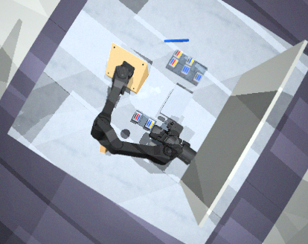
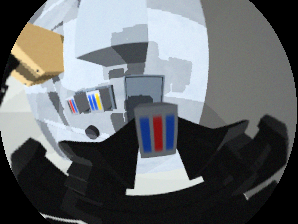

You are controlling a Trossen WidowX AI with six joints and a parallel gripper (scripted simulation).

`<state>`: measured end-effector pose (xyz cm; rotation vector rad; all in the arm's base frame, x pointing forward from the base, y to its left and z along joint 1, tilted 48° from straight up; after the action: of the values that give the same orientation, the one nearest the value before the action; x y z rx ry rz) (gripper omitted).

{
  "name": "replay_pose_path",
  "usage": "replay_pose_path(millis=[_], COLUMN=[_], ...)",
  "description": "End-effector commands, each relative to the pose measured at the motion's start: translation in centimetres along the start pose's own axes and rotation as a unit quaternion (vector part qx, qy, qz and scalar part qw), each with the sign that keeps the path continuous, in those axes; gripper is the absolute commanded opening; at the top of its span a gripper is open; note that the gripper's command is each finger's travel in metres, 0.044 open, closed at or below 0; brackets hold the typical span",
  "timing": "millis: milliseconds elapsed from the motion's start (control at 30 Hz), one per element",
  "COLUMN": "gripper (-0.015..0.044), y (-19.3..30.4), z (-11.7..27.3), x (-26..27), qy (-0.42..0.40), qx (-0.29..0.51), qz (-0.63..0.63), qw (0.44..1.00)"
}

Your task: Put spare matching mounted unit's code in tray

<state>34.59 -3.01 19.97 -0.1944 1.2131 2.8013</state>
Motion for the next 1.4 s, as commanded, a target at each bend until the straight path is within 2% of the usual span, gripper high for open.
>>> replay_pose_path(millis=[0, 1367], gripper=[0.0, 0.0], y=[-0.1, 0.1], z=[-0.6, -4.6], x=[0.1, 0.3], qy=[-0.003, -0.002], qx=[-0.001, 0.001], qz=[0.004, 0.003], qw=[1.0, 1.0])
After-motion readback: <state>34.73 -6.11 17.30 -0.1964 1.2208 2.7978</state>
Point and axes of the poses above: the point midway between the two fingers, 35 mm back from their tips, its own z axis back along the fingers, its own x axis across the jaws, y = z × x, the point moved 9 cm from there along z, back along the fingers, and after that the axes turned 12 degrees about -z, right-handed, at the moved point
